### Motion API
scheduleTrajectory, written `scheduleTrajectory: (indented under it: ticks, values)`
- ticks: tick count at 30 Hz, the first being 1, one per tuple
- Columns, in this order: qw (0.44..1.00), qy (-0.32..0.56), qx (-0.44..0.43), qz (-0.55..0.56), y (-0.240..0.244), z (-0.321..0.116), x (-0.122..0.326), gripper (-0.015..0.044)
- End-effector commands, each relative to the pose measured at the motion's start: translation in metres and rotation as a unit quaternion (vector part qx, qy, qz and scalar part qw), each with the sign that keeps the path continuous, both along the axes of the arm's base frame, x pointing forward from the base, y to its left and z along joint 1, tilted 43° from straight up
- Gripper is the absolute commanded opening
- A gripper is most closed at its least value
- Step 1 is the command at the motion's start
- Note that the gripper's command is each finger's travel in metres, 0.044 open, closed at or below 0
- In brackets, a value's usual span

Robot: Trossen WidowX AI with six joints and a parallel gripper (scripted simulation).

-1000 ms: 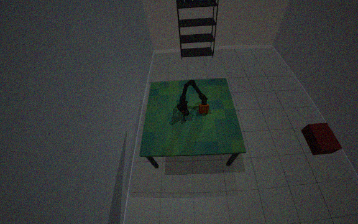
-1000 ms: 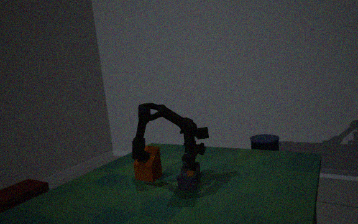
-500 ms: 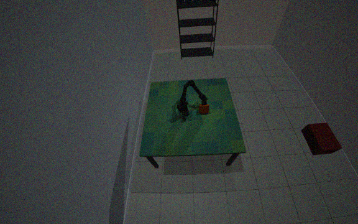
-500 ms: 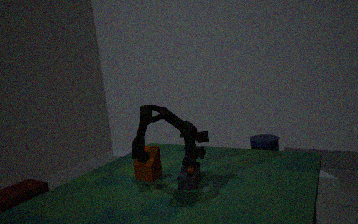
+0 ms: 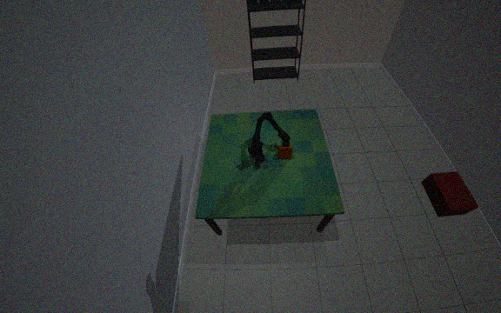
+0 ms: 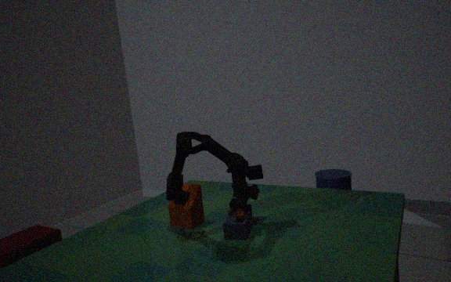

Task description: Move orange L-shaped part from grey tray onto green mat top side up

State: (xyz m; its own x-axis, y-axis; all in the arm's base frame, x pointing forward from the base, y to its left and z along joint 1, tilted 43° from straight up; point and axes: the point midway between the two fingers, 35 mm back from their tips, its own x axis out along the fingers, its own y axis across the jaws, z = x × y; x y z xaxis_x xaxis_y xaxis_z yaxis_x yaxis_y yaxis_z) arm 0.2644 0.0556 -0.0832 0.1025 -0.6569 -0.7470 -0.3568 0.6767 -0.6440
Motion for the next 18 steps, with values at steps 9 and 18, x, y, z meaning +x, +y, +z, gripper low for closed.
scheduleTrajectory:
  ticks: [9, 18]
  values:
    - [1.0, 0.0, -0.003, -0.002, 0.013, 0.002, -0.004, 0.018]
    - [1.0, 0.001, -0.001, -0.002, 0.05, 0.047, -0.005, 0.018]
